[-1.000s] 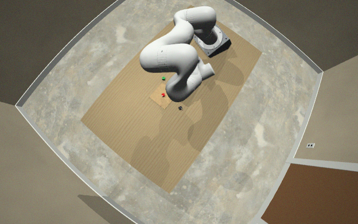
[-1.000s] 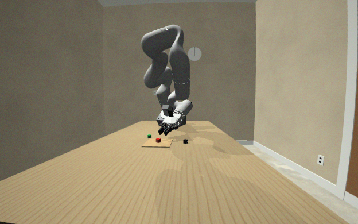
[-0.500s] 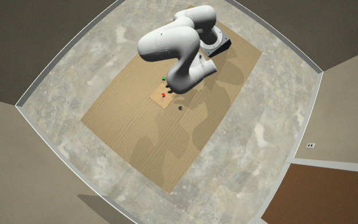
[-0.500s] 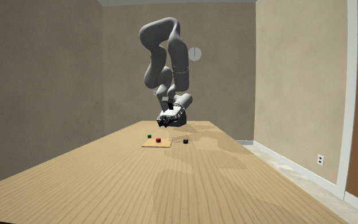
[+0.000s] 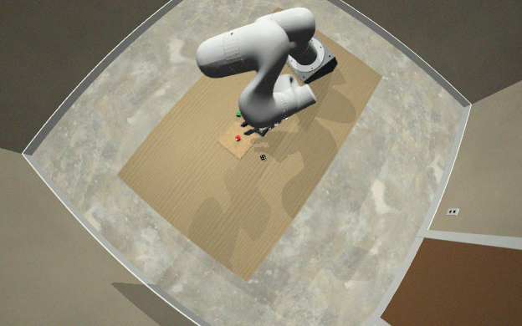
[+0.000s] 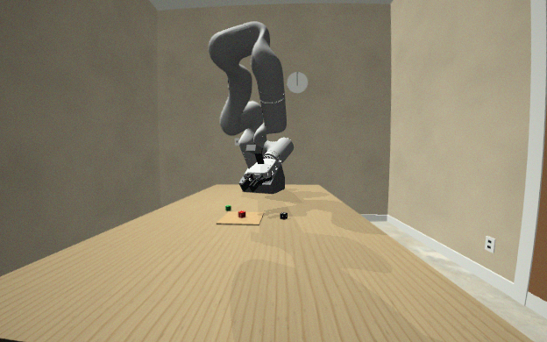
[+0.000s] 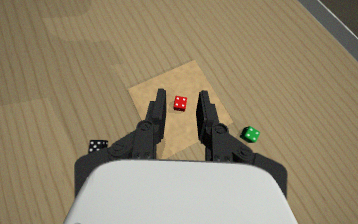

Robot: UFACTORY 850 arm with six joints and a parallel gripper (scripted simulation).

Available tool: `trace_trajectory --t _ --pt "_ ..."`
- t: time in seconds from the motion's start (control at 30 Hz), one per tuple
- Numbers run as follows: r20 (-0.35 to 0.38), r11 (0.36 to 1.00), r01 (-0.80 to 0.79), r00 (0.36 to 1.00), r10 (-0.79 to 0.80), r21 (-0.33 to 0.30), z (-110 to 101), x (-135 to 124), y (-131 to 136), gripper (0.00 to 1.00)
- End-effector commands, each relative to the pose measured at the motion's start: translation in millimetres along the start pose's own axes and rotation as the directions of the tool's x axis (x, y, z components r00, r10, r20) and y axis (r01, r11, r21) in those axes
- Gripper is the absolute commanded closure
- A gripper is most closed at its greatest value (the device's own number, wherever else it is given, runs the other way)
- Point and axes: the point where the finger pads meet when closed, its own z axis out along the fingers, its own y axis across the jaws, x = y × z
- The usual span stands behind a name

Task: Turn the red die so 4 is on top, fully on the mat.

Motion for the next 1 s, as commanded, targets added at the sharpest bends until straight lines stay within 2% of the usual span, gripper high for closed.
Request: trace_trajectory --t 0.0,0.07,0.3,0.4,0.47,0.6,0.83,0.93,0.97 --pt "0.137 1.000 0.000 0.991 0.000 -0.002 4 8 0 0.64" --pt "0.202 1.000 0.000 0.979 0.000 0.000 6 11 0 0.64" --pt "0.341 1.000 0.000 0.940 -0.001 0.001 10 19 0 0.64" --pt "0.343 1.000 0.000 0.939 -0.001 0.001 10 20 0 0.64" --pt "0.429 1.000 0.003 0.903 -0.001 -0.003 14 24 0 0.64" --pt "0.479 1.000 0.001 0.878 -0.002 0.002 15 28 0 0.64" --pt "0.614 1.000 0.005 0.790 -0.003 -0.002 20 36 1 0.64" --pt "0.615 1.000 0.005 0.789 -0.003 -0.002 20 36 1 0.64" --pt "0.655 1.000 0.007 0.756 -0.003 -0.003 22 38 1 0.64"
